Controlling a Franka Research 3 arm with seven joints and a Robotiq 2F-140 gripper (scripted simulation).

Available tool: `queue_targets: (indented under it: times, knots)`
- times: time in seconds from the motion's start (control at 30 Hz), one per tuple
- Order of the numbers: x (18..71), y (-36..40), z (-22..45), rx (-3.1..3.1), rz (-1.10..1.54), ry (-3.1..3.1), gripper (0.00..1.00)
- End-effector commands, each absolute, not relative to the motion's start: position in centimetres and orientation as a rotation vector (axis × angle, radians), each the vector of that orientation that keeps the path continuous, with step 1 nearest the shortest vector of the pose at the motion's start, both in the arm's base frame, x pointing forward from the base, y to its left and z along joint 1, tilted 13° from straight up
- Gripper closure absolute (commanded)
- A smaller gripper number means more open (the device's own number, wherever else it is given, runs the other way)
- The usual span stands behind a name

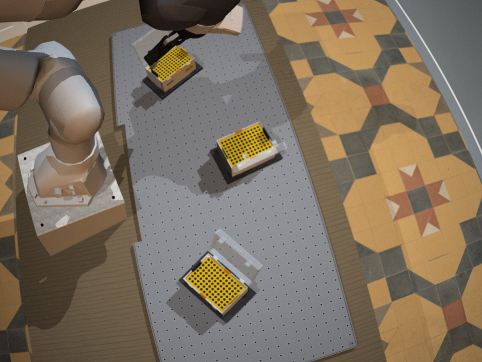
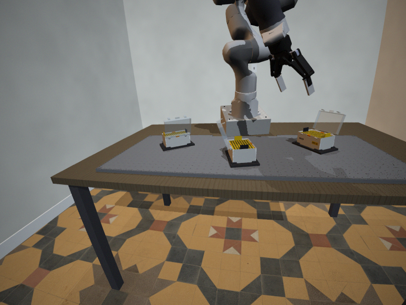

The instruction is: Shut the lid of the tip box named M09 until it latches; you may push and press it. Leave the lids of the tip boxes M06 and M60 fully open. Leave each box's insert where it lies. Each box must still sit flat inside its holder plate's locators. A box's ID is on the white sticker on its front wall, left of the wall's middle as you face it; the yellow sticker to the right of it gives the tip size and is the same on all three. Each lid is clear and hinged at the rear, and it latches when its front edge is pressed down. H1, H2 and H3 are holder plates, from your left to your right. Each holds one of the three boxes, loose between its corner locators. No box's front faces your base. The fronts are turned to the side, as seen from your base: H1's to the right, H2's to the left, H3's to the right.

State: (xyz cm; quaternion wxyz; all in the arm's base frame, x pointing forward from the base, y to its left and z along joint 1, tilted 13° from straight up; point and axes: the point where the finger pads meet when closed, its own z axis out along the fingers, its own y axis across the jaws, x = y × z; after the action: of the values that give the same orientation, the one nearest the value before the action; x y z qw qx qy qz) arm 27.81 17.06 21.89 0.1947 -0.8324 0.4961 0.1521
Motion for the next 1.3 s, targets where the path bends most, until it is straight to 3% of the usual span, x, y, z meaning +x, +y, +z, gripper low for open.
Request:
queue_targets:
  times: [0.0, 0.87, 1.27]
  knots:
    - [29.0, 17.1, 20.6, -2.336, 0.384, 1.354, 0.0]
    - [31.7, 17.5, 8.9, -2.336, 0.384, 1.354, 0.0]
    - [31.9, 17.6, 7.9, -2.336, 0.384, 1.354, 0.0]
